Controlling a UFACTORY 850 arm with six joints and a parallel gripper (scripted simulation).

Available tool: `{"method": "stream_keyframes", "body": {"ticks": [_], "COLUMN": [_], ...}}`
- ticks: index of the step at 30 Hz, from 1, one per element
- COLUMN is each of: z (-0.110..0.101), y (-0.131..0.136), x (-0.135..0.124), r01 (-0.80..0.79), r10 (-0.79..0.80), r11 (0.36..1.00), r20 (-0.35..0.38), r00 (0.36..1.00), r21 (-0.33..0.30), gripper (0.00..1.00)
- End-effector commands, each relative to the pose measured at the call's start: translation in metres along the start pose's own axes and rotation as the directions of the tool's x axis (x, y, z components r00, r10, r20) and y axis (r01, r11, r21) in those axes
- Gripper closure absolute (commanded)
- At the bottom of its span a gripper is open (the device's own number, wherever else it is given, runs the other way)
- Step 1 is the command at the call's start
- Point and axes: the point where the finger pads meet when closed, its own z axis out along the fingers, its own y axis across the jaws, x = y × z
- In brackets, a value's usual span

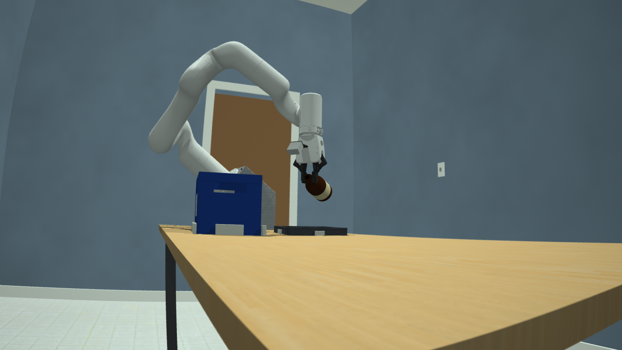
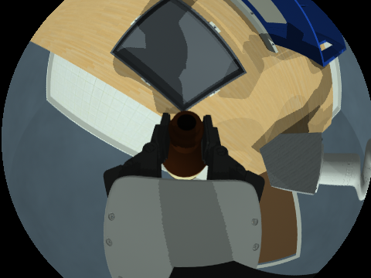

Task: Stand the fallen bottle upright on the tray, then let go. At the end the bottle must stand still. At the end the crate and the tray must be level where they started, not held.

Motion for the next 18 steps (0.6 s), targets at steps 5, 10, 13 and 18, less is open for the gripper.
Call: {"method": "stream_keyframes", "body": {"ticks": [5,10,13,18], "z": [-0.0010,-0.0010,-0.0010,-0.0010], "y": [-0.0007,-0.0007,-0.0007,-0.0007], "x": [0.0002,0.0002,0.0002,0.0002], "r01": [0.108,0.160,0.173,0.175], "r10": [-0.108,-0.160,-0.173,-0.175], "r11": [0.994,0.987,0.985,0.985], "r20": [0.001,0.001,0.001,0.001], "r00": [0.994,0.987,0.985,0.985], "r21": [0.001,0.001,0.001,0.001], "gripper": [1.00,1.00,1.00,1.00]}}
